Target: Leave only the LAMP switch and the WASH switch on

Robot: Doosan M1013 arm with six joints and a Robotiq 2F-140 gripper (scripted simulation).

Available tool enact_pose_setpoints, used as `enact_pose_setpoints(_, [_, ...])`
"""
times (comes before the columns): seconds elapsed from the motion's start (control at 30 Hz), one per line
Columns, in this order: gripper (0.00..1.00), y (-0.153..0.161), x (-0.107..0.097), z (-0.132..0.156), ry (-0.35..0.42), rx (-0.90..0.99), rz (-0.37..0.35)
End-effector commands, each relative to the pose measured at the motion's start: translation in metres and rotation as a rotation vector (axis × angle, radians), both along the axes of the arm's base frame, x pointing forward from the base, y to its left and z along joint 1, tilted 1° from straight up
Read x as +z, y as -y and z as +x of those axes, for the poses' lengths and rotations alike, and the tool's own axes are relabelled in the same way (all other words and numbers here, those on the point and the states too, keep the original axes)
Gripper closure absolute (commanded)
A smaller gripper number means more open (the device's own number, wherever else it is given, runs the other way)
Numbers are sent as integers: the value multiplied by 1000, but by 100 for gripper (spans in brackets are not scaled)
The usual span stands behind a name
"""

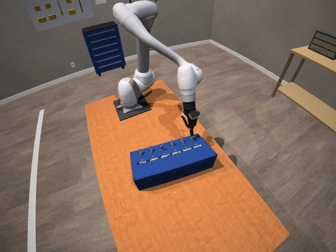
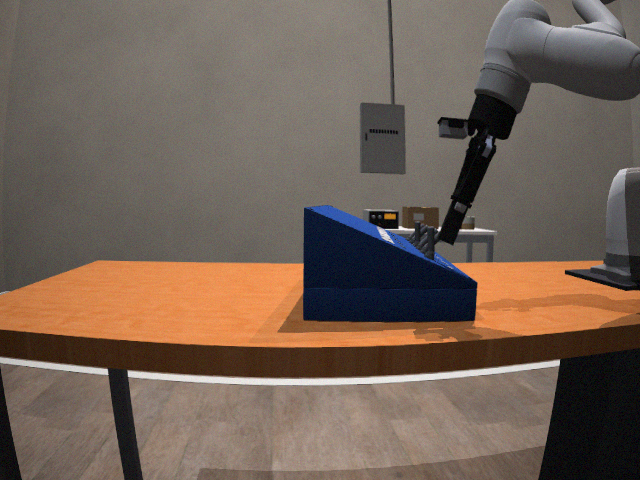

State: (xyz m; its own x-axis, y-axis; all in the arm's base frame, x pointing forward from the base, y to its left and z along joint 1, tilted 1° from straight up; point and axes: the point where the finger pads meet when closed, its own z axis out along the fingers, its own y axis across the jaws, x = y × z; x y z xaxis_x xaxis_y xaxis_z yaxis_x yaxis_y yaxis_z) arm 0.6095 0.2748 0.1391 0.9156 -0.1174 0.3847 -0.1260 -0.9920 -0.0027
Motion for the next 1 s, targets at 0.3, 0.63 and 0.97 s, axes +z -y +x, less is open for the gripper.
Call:
enact_pose_setpoints(0.3, [90,-2,-4,-10,1,0,1])
enact_pose_setpoints(0.63, [90,-2,-2,-12,1,0,1])
enact_pose_setpoints(0.97, [90,-4,35,-27,1,0,1])
